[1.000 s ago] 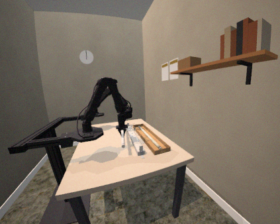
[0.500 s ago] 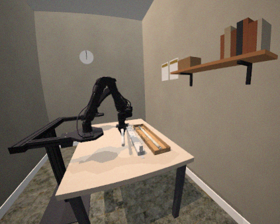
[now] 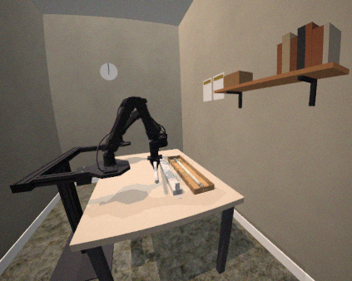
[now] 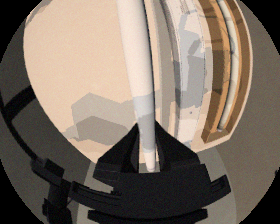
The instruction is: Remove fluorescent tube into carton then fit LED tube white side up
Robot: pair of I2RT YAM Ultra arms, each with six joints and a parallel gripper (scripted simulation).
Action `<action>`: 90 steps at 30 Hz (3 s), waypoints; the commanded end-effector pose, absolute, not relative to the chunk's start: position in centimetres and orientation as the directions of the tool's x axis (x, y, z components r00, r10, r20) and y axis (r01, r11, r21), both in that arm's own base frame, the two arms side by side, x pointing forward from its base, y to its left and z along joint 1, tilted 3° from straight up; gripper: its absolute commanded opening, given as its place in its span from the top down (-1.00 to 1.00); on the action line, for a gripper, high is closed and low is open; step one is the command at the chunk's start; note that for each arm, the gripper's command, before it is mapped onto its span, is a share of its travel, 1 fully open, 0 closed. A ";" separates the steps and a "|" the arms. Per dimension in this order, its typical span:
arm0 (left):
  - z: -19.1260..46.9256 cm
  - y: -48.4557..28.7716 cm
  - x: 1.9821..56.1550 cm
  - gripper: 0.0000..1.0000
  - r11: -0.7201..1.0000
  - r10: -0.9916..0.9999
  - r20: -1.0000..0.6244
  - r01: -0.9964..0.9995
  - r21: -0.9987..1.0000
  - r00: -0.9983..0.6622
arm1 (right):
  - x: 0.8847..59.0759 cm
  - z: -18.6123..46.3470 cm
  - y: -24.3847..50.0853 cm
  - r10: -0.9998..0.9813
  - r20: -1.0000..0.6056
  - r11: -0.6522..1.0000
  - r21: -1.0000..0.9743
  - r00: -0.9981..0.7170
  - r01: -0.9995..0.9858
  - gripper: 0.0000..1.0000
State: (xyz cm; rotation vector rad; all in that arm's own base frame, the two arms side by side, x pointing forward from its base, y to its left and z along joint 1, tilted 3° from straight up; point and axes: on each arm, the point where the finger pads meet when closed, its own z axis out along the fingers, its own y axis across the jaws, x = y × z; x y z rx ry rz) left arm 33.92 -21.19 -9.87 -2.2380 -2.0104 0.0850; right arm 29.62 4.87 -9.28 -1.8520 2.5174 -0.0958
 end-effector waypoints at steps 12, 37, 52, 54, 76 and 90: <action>-9.5 -21.2 35.0 0.78 -0.092 0.995 0.025 0.985 -0.148 0.097 | 32.1 -9.0 5.0 -0.956 -0.003 0.291 -0.077 -0.292 -0.954 0.78; -8.7 -21.7 37.0 0.78 -0.081 0.996 0.013 0.988 -0.129 0.084 | 35.5 -7.7 5.1 -0.962 -0.025 0.273 -0.122 -0.272 -0.954 0.78; -9.3 -22.2 37.2 0.78 -0.086 0.996 0.020 0.986 -0.146 0.090 | 36.0 -7.8 3.9 -0.964 -0.009 0.265 -0.090 -0.265 -0.960 0.78; -8.6 -22.3 37.7 0.78 -0.083 0.996 0.011 0.988 -0.127 0.086 | 36.7 -7.7 4.4 -0.962 -0.020 0.274 -0.113 -0.273 -0.955 0.78; -9.5 -21.8 38.0 0.78 -0.065 0.998 0.015 0.987 -0.145 0.068 | 38.1 -6.8 4.2 -0.963 -0.032 0.269 -0.139 -0.267 -0.953 0.78; -7.6 -22.4 39.0 0.78 -0.069 0.998 -0.008 0.993 -0.100 0.068 | 37.8 -7.4 4.6 -0.966 -0.028 0.260 -0.131 -0.258 -0.957 0.78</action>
